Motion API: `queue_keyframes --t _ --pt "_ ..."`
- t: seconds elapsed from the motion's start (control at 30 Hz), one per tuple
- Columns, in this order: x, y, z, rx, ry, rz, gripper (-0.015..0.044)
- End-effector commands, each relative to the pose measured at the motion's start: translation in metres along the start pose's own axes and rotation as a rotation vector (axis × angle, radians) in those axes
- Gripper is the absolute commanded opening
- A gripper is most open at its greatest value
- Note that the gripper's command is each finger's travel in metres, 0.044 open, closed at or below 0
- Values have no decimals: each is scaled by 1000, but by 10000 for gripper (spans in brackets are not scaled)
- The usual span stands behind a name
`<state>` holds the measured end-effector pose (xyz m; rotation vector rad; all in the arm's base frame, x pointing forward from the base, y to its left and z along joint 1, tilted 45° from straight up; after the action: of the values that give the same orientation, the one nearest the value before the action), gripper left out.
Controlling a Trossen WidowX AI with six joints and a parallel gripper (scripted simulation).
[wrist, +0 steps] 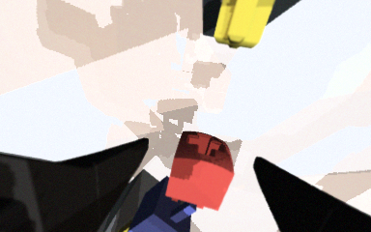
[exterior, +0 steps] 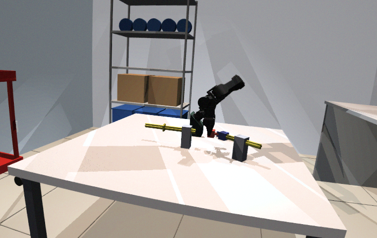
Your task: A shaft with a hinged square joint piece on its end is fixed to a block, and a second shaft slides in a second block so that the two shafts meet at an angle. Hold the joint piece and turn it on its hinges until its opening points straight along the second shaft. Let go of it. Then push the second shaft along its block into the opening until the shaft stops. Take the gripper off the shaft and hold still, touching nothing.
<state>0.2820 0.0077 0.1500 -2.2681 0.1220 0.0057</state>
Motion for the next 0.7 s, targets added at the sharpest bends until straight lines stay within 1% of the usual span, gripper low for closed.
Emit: queue_keyframes --t 0.0,0.67 --pt "3 -2 -14 -15 15 -125 440" --pt "1 -12 -85 -99 30 -811 440"
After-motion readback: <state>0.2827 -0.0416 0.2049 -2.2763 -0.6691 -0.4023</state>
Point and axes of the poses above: the point midway between the two fingers, 35 mm back from their tips, its own z axis out along the fingers, its own x axis across the jaws, y = z × x, the point moved 8 cm from there along -z, back along the fingers, and after that the axes turned 9 degrees about z, right-handed, at the moved point
